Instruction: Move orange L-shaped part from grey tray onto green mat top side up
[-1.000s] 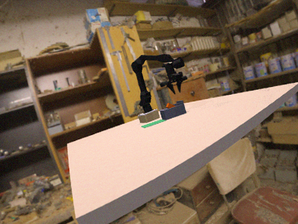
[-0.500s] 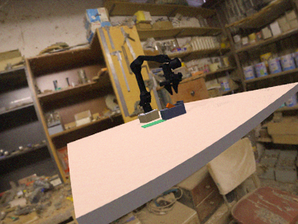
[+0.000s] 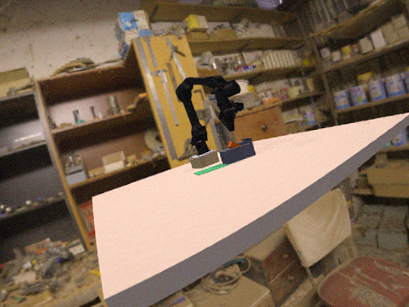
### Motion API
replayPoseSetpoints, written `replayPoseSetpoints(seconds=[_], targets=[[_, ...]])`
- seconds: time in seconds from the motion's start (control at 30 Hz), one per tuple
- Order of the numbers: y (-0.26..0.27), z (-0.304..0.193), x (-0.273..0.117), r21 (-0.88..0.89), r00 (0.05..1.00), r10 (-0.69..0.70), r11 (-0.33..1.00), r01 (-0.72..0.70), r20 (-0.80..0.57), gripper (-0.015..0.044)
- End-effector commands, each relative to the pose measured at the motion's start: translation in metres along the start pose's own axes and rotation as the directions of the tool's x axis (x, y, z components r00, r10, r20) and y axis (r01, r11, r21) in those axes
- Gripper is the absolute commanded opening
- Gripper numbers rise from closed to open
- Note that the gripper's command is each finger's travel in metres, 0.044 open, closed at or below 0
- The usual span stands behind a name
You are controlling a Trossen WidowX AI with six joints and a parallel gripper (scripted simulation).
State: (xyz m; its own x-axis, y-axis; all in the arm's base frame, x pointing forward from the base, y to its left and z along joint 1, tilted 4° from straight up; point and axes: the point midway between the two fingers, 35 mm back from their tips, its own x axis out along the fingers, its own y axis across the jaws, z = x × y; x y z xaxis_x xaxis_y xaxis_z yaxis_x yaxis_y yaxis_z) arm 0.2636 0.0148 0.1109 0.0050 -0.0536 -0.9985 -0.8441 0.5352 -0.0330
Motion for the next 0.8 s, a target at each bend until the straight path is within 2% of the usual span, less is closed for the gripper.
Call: replayPoseSetpoints(seconds=[0.0, 0.13, 0.33, 0.77], targets=[[0.001, -0.011, -0.001, -0.153, 1.000, -0.004, 0.988, 0.003, -0.004, 0.0280], [0.001, -0.011, 0.002, -0.153, 1.000, -0.004, 0.988, 0.003, -0.004, 0.0280], [0.001, -0.012, 0.028, -0.153, 1.000, -0.004, 0.988, 0.003, -0.004, 0.0280], [0.000, -0.011, 0.043, -0.153, 1.000, -0.004, 0.988, 0.003, -0.004, 0.0280]])
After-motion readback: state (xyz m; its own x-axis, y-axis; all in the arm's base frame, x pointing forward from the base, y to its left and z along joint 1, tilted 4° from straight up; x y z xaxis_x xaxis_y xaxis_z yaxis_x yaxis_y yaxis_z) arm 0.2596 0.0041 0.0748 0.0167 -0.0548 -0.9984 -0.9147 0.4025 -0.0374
